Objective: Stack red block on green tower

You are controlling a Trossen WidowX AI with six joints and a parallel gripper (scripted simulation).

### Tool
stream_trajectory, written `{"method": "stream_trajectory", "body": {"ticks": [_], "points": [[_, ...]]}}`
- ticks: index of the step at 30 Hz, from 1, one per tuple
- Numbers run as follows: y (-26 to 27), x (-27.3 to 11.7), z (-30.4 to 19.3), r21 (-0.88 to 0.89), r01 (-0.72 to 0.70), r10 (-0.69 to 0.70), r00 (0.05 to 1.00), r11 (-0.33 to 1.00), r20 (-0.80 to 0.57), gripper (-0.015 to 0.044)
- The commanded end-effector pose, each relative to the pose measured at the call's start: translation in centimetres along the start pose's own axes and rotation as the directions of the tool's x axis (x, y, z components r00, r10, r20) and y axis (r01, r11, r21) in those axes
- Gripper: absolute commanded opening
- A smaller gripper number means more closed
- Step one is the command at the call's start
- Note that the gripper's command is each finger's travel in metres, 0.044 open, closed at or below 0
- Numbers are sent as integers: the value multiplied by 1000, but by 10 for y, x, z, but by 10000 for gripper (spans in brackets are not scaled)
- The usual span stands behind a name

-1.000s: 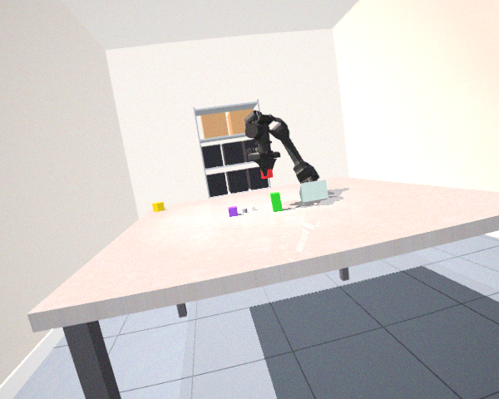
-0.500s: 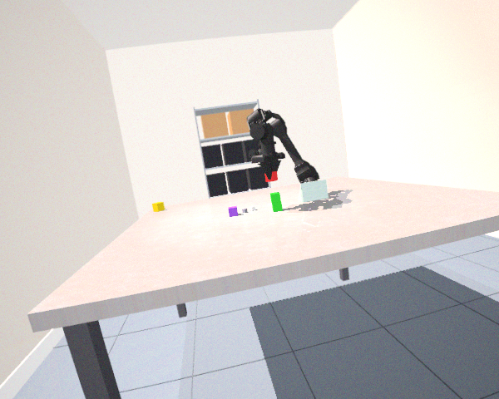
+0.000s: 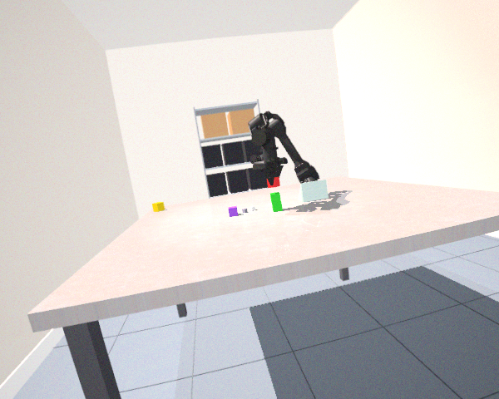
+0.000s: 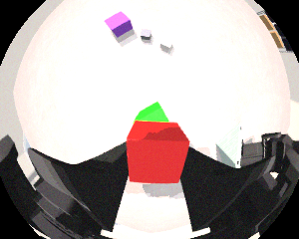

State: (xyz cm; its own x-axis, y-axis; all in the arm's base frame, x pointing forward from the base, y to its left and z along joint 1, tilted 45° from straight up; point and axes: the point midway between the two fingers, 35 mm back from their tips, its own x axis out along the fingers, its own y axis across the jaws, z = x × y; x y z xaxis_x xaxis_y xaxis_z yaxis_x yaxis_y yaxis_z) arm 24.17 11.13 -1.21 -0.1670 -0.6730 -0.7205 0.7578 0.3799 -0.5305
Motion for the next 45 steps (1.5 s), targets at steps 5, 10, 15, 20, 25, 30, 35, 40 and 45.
{"method": "stream_trajectory", "body": {"ticks": [5, 10, 15, 20, 25, 30, 35, 40, 45], "points": [[-1, 26, 1, -5, 4, -4, 1000, 1000, 4, 0], [-1, 26, 1, -5, 4, -4, 1000, 1000, 4, 0], [-1, 26, 1, -5, 4, -4, 1000, 1000, 4, 0], [-1, 26, 1, -5, 4, -4, 1000, 1000, 4, 0], [-1, 27, 1, -5, 4, -4, 1000, 1000, 4, 0], [-1, 27, 1, -5, 4, -4, 1000, 1000, 4, 0], [-1, 25, 1, -5, 4, -4, 1000, 1000, 4, 0], [-1, 26, 0, 0, 5, -5, 1000, 1000, 1, 105], [-1, 26, 0, 0, 5, -5, 1000, 1000, 1, 236]]}}
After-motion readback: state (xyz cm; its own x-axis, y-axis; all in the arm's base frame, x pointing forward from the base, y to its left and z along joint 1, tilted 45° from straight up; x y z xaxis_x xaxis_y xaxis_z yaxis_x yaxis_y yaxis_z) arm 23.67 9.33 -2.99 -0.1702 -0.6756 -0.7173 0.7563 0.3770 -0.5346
